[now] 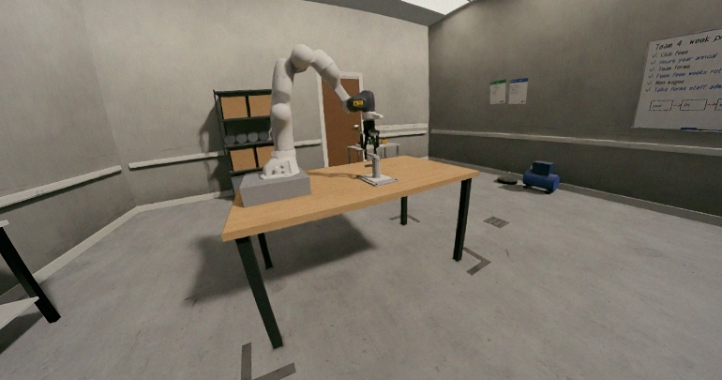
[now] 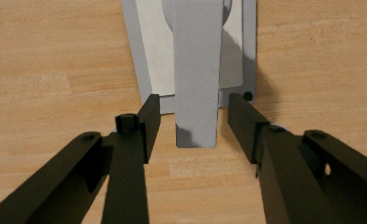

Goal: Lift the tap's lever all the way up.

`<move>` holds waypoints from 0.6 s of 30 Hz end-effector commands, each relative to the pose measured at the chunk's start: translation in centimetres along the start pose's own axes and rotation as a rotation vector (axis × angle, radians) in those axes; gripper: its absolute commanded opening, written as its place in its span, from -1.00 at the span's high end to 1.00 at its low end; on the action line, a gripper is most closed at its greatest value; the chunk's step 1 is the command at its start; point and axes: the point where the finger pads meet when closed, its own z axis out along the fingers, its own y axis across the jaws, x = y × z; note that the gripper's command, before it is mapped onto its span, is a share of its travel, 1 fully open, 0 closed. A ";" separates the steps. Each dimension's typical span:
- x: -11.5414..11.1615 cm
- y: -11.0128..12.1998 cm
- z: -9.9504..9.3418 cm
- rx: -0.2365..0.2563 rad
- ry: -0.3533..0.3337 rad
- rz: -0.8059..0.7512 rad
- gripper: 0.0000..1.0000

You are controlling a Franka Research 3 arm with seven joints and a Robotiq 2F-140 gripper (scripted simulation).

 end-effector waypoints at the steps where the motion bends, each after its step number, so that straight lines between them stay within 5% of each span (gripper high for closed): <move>1: 0.0 0.0 0.1 0.000 -0.002 -0.002 0.07; 17: 0.0 0.0 0.1 0.000 -0.002 -0.002 0.07; 18: 0.0 0.0 0.1 0.000 -0.002 -0.002 0.80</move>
